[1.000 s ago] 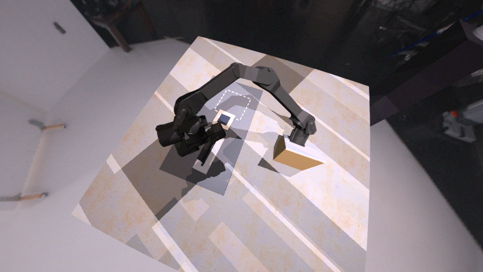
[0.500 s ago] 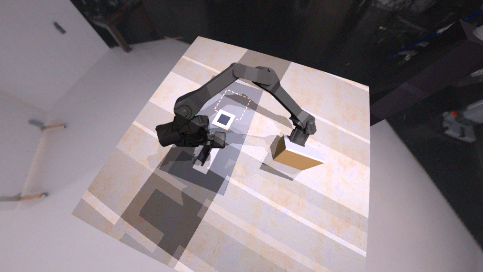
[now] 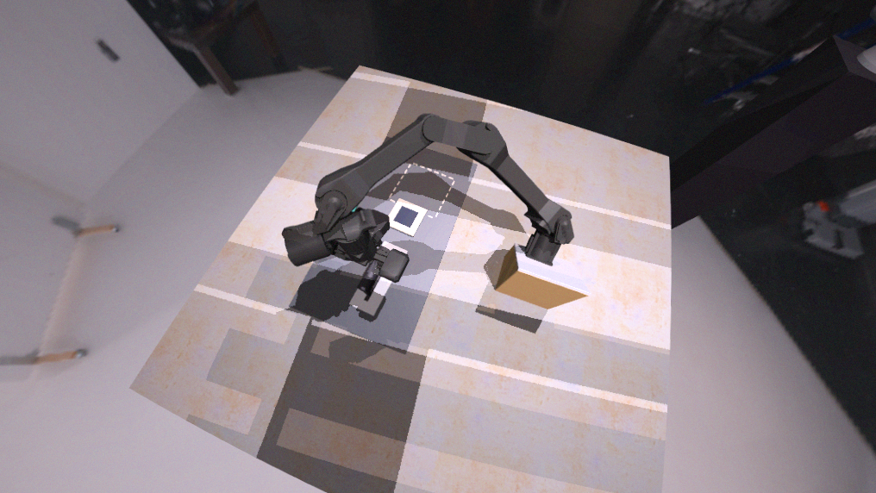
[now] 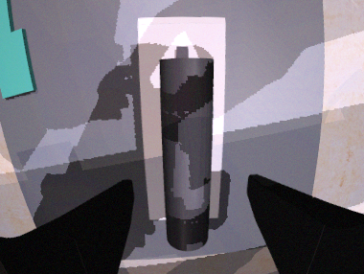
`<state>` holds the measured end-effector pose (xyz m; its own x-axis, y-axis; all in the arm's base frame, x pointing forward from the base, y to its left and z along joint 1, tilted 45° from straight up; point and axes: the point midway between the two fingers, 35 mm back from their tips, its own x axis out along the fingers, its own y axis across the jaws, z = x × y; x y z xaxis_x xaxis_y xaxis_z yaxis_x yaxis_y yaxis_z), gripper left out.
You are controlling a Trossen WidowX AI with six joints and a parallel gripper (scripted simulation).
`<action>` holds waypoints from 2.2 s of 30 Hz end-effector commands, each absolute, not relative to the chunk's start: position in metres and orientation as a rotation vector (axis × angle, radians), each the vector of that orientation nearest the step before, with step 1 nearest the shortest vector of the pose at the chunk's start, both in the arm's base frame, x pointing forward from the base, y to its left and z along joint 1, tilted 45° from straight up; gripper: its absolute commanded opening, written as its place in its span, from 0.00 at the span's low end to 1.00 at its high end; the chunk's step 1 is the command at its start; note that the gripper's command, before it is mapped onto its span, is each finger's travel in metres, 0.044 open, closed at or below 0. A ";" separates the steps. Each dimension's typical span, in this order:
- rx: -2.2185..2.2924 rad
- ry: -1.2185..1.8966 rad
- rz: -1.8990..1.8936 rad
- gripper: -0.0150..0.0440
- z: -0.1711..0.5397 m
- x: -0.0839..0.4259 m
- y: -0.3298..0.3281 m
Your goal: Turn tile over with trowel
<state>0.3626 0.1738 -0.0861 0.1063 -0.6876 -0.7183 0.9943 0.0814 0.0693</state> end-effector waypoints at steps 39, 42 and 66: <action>0.654 0.588 -1.384 0.47 -0.120 0.368 0.143; 0.654 0.588 -1.384 0.47 -0.120 0.368 0.143; 0.459 0.741 -1.288 0.47 -0.120 0.368 0.143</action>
<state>0.3681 0.1443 -0.1186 0.1025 -0.6857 -0.7207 0.9827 0.1823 -0.0336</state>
